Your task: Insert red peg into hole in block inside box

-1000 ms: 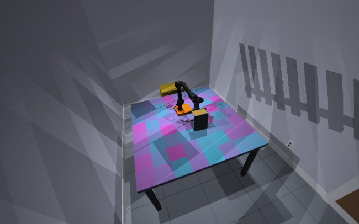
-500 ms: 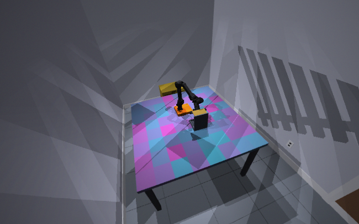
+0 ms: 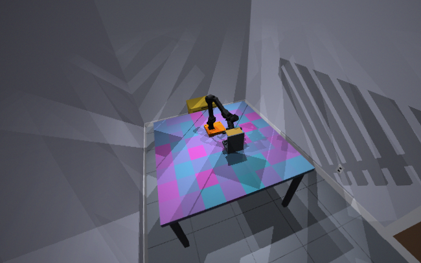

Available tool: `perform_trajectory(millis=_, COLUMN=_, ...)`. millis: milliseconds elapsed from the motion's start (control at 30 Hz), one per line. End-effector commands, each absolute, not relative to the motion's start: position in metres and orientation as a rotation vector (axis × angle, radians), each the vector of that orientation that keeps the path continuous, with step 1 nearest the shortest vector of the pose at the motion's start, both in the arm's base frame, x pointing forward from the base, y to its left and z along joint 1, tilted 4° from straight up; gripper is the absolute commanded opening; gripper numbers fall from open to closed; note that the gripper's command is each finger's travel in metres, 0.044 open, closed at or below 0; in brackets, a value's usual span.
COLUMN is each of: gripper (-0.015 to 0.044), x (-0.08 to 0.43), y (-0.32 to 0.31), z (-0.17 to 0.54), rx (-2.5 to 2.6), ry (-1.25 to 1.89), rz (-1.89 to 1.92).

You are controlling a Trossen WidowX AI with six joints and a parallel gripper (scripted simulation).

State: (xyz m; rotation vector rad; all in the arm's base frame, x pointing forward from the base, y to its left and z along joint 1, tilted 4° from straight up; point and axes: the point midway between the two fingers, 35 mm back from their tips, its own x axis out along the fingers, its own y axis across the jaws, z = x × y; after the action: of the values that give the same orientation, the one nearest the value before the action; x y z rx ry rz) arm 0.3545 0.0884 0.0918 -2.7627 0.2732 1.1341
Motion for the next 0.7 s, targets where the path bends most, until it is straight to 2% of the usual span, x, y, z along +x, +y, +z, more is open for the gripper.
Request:
perform_trajectory(millis=0, gripper=0.0, x=0.346, y=0.087, z=0.074, rx=-2.747, ry=0.285, rz=1.211)
perform_trajectory(millis=233, gripper=0.0, x=0.346, y=0.087, z=0.072, rx=-2.747, ry=0.285, rz=1.211)
perform_trajectory(millis=500, gripper=0.021, x=0.337, y=0.086, z=0.08, rx=-2.746, ry=0.285, rz=1.212)
perform_trajectory(millis=667, gripper=0.022, x=0.316, y=0.089, z=0.081, rx=-2.744, ry=0.285, rz=1.215)
